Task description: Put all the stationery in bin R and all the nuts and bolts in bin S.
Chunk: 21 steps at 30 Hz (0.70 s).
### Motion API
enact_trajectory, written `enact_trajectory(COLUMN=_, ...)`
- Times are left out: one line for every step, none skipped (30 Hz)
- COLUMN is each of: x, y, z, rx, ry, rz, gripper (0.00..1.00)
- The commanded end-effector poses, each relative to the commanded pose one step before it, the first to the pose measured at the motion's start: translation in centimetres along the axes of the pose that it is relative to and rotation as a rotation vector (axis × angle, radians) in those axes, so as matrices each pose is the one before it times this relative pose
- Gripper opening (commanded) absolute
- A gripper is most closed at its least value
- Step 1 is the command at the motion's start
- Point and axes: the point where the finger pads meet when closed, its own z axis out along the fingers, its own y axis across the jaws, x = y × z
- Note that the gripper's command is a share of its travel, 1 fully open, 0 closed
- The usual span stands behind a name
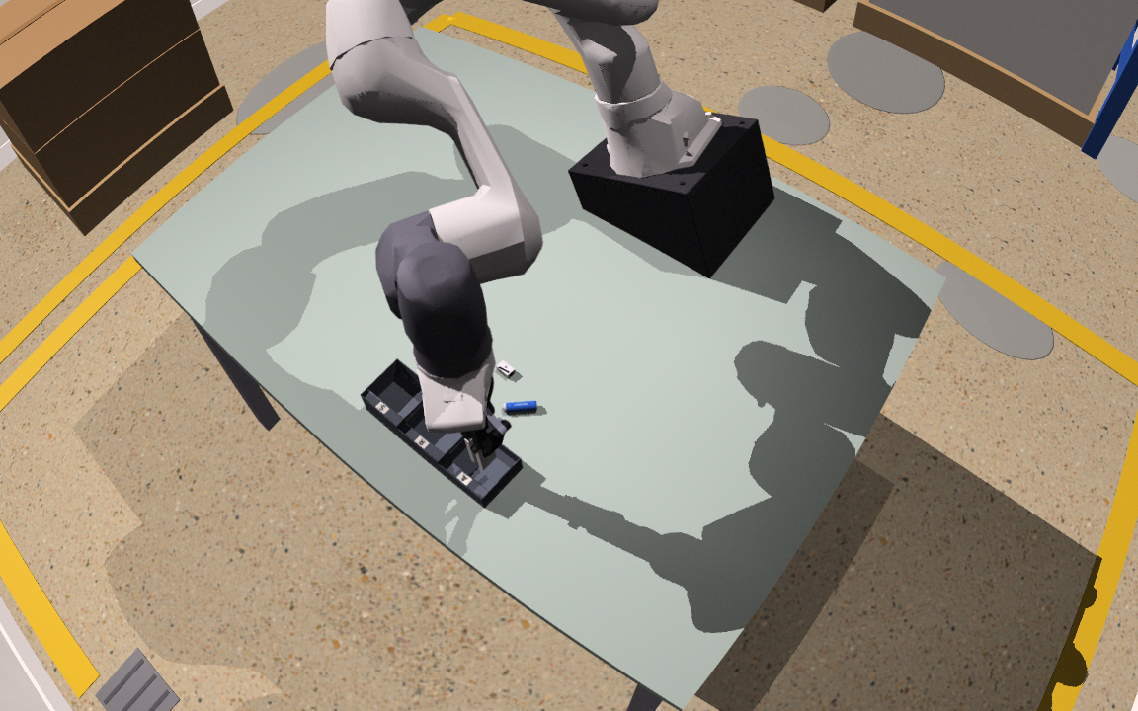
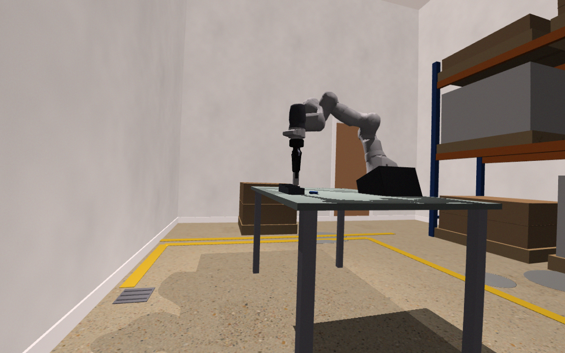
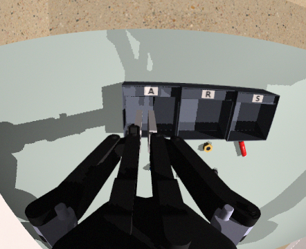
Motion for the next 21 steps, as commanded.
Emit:
enact_trajectory(x=0.359, y=-0.271, z=0.498, rx=0.00449, ry=0.01084, rz=0.01384, gripper=0.05)
enact_trajectory(x=0.0, y=0.0, z=0.267, rx=0.0, ry=0.0, rz=0.0, gripper=0.05)
enact_trajectory(x=0.0, y=0.0, z=0.267, rx=0.0, ry=0.0, rz=0.0, gripper=0.05)
enact_trajectory(x=0.0, y=0.0, z=0.267, rx=0.0, ry=0.0, rz=0.0, gripper=0.05)
enact_trajectory(x=0.0, y=0.0, z=0.267, rx=0.0, ry=0.0, rz=0.0, gripper=0.05)
enact_trajectory(x=0.0, y=0.0, z=0.267, rx=0.0, ry=0.0, rz=0.0, gripper=0.05)
enact_trajectory(x=0.0, y=0.0, z=0.267, rx=0.0, ry=0.0, rz=0.0, gripper=0.05)
enact_trajectory(x=0.0, y=0.0, z=0.267, rx=0.0, ry=0.0, rz=0.0, gripper=0.05)
enact_trajectory(x=0.0, y=0.0, z=0.267, rx=0.0, ry=0.0, rz=0.0, gripper=0.05)
enact_trajectory(x=0.0, y=0.0, z=0.267, rx=0.0, ry=0.0, rz=0.0, gripper=0.05)
enact_trajectory(x=0.0, y=0.0, z=0.073, rx=0.0, ry=0.0, rz=0.0, gripper=0.05)
enact_trajectory(x=0.0, y=0.0, z=0.0, rx=0.0, ry=0.0, rz=0.0, gripper=0.05)
enact_trajectory(x=0.0, y=0.0, z=0.0, rx=0.0, ry=0.0, rz=0.0, gripper=0.05)
enact_trajectory(x=0.0, y=0.0, z=0.0, rx=0.0, ry=0.0, rz=0.0, gripper=0.05)
enact_trajectory(x=0.0, y=0.0, z=0.0, rx=0.0, ry=0.0, rz=0.0, gripper=0.05)
enact_trajectory(x=0.0, y=0.0, z=0.0, rx=0.0, ry=0.0, rz=0.0, gripper=0.05)
enact_trajectory(x=0.0, y=0.0, z=0.0, rx=0.0, ry=0.0, rz=0.0, gripper=0.05)
enact_trajectory(x=0.0, y=0.0, z=0.0, rx=0.0, ry=0.0, rz=0.0, gripper=0.05)
enact_trajectory(x=0.0, y=0.0, z=0.0, rx=0.0, ry=0.0, rz=0.0, gripper=0.05)
enact_trajectory(x=0.0, y=0.0, z=0.0, rx=0.0, ry=0.0, rz=0.0, gripper=0.05)
enact_trajectory(x=0.0, y=0.0, z=0.0, rx=0.0, ry=0.0, rz=0.0, gripper=0.05)
